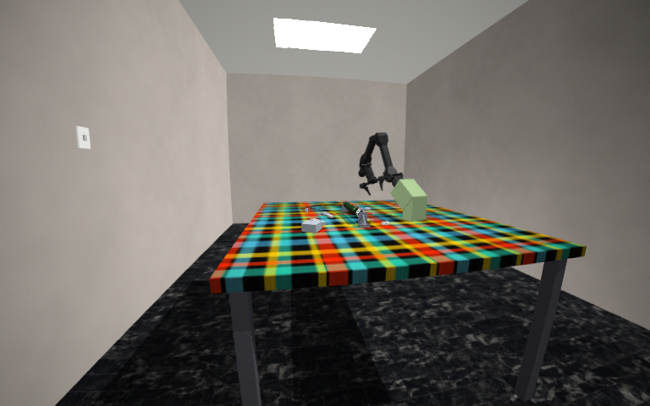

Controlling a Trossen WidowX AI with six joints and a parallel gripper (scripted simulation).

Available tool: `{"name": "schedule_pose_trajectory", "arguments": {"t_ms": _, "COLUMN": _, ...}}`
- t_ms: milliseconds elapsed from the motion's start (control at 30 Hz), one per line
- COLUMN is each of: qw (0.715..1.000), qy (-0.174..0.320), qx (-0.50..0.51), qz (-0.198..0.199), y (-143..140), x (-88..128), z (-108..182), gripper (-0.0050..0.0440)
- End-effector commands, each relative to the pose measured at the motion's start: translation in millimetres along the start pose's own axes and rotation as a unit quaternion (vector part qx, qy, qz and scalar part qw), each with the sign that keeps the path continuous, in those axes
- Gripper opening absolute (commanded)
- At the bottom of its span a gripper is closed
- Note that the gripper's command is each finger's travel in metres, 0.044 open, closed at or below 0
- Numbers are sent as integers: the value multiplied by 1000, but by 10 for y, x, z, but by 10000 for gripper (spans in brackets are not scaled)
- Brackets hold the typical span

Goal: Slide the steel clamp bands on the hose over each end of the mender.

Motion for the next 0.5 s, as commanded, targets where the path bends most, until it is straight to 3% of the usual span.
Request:
{"name": "schedule_pose_trajectory", "arguments": {"t_ms": 0, "qw": 990, "qy": 31, "qx": 136, "qz": 1, "y": 278, "x": -185, "z": 250, "gripper": 440}}
{"name": "schedule_pose_trajectory", "arguments": {"t_ms": 300, "qw": 921, "qy": 61, "qx": 385, "qz": -11, "y": 672, "x": -323, "z": 713, "gripper": 440}}
{"name": "schedule_pose_trajectory", "arguments": {"t_ms": 367, "qw": 921, "qy": 61, "qx": 385, "qz": -11, "y": 672, "x": -323, "z": 713, "gripper": 440}}
{"name": "schedule_pose_trajectory", "arguments": {"t_ms": 400, "qw": 889, "qy": 67, "qx": 453, "qz": -14, "y": 732, "x": -338, "z": 803, "gripper": 440}}
{"name": "schedule_pose_trajectory", "arguments": {"t_ms": 467, "qw": 864, "qy": 67, "qx": 498, "qz": -17, "y": 839, "x": -361, "z": 996, "gripper": 440}}
Point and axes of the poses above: the point midway between the two fingers, 35 mm back from their tips, its own x axis back along the fingers, its own y axis across the jaws, z = x × y, the point moved 2 cm from there along x, back along the fingers, and after that the axes turned 11 degrees about x, right-handed, at the moved point
